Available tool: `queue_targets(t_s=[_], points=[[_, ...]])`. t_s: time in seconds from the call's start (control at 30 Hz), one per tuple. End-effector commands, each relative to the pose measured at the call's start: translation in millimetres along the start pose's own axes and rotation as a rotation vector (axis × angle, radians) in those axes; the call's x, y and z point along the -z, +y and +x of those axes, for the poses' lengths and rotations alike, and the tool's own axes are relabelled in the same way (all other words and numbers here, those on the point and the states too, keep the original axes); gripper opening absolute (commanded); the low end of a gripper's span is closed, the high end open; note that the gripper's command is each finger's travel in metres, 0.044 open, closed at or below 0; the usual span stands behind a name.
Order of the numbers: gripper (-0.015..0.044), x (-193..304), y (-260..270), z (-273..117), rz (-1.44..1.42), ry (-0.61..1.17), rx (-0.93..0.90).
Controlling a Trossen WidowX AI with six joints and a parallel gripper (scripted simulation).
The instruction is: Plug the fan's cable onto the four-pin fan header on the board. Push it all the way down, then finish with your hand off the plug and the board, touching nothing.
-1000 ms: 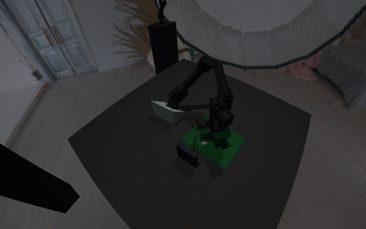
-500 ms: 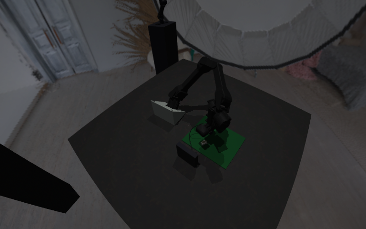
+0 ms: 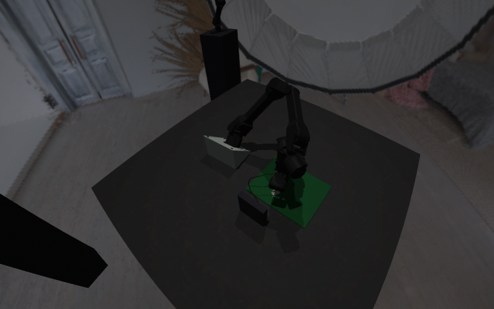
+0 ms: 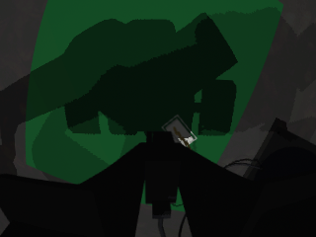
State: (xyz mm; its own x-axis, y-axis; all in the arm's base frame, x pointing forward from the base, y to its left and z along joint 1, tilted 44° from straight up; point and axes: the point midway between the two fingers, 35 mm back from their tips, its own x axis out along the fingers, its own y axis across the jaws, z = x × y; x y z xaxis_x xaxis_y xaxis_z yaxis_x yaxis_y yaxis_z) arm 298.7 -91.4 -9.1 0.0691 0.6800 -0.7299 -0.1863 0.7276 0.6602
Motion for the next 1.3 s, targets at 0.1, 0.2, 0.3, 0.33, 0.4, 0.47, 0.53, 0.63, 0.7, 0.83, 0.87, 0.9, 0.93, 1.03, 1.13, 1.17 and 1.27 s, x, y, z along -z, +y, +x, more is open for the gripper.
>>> queue_targets(t_s=[0.1, 0.2, 0.3, 0.33, 0.4, 0.47, 0.53, 0.63, 0.7, 0.83, 0.87, 0.9, 0.93, 1.03, 1.13, 1.17, 1.27], points=[[0.0000, 5.0, -10.1, -0.3, -0.253, 0.001, 0.004], [0.0000, 7.0, -13.7, -0.2, -0.357, 0.002, 0.004], [0.0000, 9.0, -17.2, 0.0, -0.461, 0.002, 0.004], [0.0000, 9.7, -18.4, 0.0, -0.496, 0.002, 0.003], [0.0000, 11.0, -20.7, 0.1, -0.566, 0.002, 0.003], [0.0000, 12.4, -23.0, 0.2, -0.635, 0.002, 0.003], [0.0000, 13.3, -24.6, 0.5, -0.682, 0.002, 0.003], [0.0000, 14.2, -25.9, 1.4, -0.722, 0.002, 0.003], [0.0000, 14.2, -25.9, 1.4, -0.722, 0.002, 0.003], [0.0000, 14.2, -25.9, 1.4, -0.722, 0.002, 0.003], [0.0000, 12.3, -24.6, 0.2, -0.729, 0.002, 0.003], [0.0000, 10.4, -23.3, -1.0, -0.735, 0.002, 0.003], [0.0000, 10.4, -23.3, -1.0, -0.735, 0.002, 0.003], [0.0000, 10.4, -23.3, -1.0, -0.735, 0.002, 0.003], [0.0000, 10.4, -23.3, -1.0, -0.735, 0.002, 0.003], [0.0000, 10.4, -23.3, -1.0, -0.735, 0.002, 0.003], [0.0000, 8.9, -21.4, -0.9, -0.732, 0.002, 0.002]])
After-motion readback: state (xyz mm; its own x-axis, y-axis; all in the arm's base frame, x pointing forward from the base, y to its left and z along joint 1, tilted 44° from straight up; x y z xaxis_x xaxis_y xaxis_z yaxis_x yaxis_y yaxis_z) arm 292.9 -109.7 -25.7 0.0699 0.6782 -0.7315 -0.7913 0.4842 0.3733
